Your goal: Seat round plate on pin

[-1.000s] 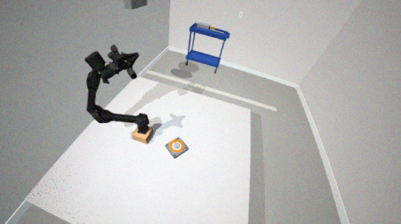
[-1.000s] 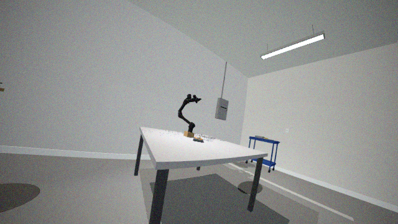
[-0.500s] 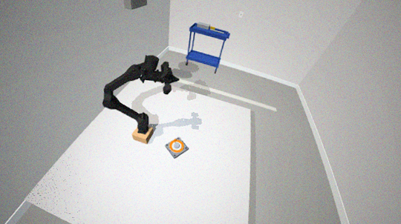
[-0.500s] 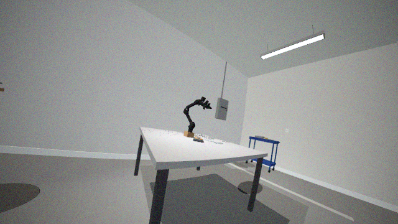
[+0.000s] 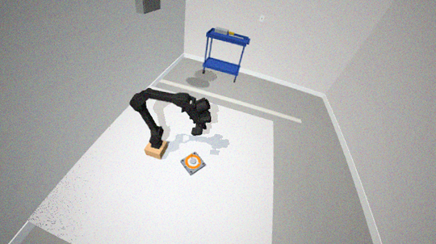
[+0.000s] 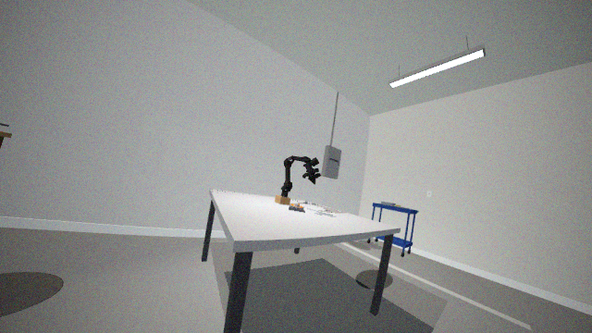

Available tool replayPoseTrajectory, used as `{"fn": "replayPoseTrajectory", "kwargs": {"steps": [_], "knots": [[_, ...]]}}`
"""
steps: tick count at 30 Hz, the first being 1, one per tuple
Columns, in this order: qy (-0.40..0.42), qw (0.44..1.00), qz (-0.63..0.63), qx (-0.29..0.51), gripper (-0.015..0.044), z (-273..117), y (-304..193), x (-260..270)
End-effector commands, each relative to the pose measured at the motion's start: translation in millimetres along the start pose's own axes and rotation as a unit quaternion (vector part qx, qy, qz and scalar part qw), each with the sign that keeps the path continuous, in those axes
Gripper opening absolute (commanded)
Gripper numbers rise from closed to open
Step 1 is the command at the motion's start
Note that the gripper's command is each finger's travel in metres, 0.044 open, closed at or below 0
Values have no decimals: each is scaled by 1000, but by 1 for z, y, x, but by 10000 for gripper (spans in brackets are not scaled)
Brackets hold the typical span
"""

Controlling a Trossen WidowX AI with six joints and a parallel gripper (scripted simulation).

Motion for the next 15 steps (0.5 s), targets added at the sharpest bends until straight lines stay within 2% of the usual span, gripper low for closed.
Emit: {"fn": "replayPoseTrajectory", "kwargs": {"steps": [1,7,15], "knots": [[-34,995,9,91,0,42,-28,-30],[-63,965,31,254,0,97,-93,-80],[-63,961,33,267,0,108,-93,-83]]}}
Point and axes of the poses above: the point midway between the two fingers, 35 mm back from their tips, its own z axis out along the fingers, its own x axis across the jaws, y = z × x, the point moved 2 cm from there along -z, back along the fingers, and after that the axes turned 5 degrees about -z, right-handed, at the moved point
